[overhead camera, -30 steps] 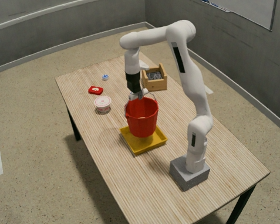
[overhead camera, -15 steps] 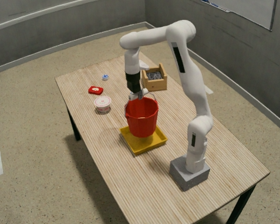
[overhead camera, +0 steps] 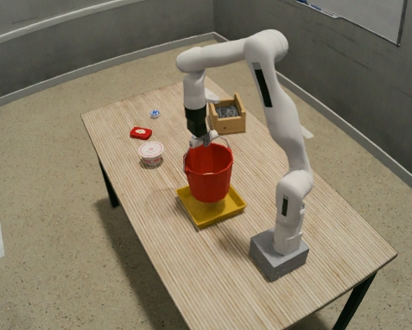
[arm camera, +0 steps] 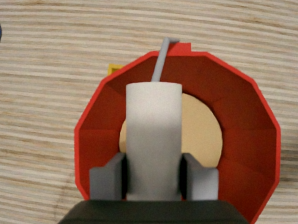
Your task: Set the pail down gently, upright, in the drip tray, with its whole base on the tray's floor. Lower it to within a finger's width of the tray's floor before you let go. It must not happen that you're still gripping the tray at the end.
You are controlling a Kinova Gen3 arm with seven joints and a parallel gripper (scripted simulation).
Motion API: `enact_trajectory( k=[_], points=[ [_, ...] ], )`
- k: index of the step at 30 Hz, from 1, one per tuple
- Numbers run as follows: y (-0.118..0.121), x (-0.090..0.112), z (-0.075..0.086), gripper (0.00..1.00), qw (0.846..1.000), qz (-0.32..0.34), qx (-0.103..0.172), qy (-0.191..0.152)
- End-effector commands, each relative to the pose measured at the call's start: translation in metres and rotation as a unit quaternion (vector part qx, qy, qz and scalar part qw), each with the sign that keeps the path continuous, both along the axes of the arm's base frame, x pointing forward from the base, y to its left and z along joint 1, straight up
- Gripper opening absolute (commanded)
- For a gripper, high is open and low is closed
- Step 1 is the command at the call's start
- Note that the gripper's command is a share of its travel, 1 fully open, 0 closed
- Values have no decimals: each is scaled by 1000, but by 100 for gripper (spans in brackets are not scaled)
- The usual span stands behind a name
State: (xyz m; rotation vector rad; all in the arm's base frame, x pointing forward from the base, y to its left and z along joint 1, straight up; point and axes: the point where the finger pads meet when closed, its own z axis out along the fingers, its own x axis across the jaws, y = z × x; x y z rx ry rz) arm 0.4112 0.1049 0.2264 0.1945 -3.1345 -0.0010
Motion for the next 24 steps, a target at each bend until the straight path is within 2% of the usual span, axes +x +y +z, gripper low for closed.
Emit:
enact_trajectory(
  k=[1, 24],
  points=[
    [0, 0, 1, 0, 1000, 0, 0, -1],
    [0, 0, -5, 0, 1000, 0, 0, -1]
  ],
)
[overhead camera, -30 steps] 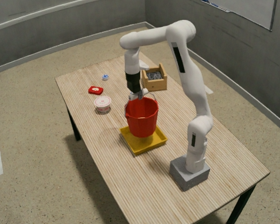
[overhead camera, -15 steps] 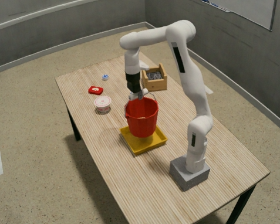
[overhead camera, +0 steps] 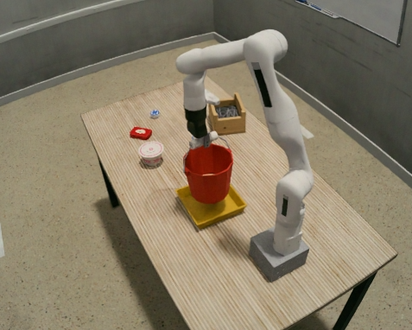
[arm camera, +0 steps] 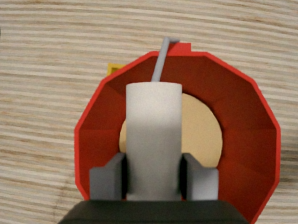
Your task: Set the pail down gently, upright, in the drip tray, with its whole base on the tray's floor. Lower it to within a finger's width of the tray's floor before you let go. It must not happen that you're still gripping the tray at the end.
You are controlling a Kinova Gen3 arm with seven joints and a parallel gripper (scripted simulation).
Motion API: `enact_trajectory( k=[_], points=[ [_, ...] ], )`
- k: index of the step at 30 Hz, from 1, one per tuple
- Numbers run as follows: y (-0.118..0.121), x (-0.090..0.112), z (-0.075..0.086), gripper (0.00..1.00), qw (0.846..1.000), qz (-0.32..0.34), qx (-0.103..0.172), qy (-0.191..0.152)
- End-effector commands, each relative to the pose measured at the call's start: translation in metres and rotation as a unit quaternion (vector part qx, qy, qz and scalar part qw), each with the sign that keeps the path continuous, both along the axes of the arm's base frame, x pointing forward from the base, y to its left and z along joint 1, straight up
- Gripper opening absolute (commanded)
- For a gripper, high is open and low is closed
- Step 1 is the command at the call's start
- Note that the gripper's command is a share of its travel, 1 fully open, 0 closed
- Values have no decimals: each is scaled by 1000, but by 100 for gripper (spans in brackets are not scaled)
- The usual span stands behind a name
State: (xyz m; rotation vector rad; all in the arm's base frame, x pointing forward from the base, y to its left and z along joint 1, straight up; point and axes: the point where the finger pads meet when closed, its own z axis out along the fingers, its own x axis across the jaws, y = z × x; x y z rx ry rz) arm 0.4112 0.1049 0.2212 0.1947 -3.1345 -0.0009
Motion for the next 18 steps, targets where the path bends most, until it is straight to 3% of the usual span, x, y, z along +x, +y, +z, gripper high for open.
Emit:
enact_trajectory(
  k=[1, 18],
  points=[
    [0, 0, -1, 0, 1000, 0, 0, -1],
    [0, 0, -14, 0, 1000, 0, 0, -1]
  ],
)
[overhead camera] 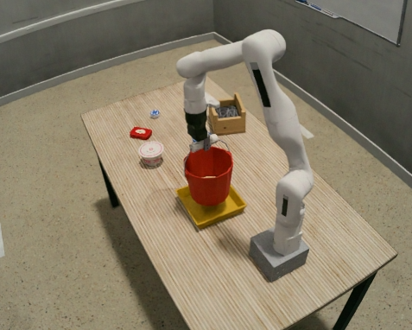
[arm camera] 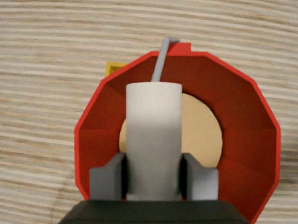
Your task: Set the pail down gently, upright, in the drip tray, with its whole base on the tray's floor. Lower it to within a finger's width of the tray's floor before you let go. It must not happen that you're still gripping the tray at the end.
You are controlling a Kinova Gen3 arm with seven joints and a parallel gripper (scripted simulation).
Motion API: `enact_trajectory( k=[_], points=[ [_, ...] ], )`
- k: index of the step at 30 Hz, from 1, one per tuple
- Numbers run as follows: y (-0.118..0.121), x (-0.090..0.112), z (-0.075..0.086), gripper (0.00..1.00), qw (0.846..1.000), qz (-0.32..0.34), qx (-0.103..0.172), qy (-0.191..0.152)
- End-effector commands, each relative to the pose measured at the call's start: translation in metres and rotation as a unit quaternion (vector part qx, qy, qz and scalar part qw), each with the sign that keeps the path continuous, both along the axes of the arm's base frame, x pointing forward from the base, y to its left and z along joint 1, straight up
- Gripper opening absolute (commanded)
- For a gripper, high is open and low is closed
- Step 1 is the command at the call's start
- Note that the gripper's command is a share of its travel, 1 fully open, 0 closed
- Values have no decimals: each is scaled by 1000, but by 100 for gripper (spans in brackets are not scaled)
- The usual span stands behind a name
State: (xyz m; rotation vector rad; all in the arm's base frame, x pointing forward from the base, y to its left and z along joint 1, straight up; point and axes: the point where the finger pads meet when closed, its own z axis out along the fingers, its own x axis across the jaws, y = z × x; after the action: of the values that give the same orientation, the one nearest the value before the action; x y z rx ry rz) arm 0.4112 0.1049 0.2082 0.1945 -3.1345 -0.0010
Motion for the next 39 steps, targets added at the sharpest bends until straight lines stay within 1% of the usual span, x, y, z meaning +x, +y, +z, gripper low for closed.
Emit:
enact_trajectory(
  k=[1, 8, 10, 25, 27, 39],
  points=[
    [0, 0, -2, 0, 1000, 0, 0, -1],
    [0, 0, -10, 0, 1000, 0, 0, -1],
    [0, 0, -10, 0, 1000, 0, 0, -1],
    [0, 0, -29, 0, 1000, 0, 0, -1],
    [0, 0, -29, 0, 1000, 0, 0, -1],
    [0, 0, -44, 0, 1000, 0, 0, -1]
  ],
)
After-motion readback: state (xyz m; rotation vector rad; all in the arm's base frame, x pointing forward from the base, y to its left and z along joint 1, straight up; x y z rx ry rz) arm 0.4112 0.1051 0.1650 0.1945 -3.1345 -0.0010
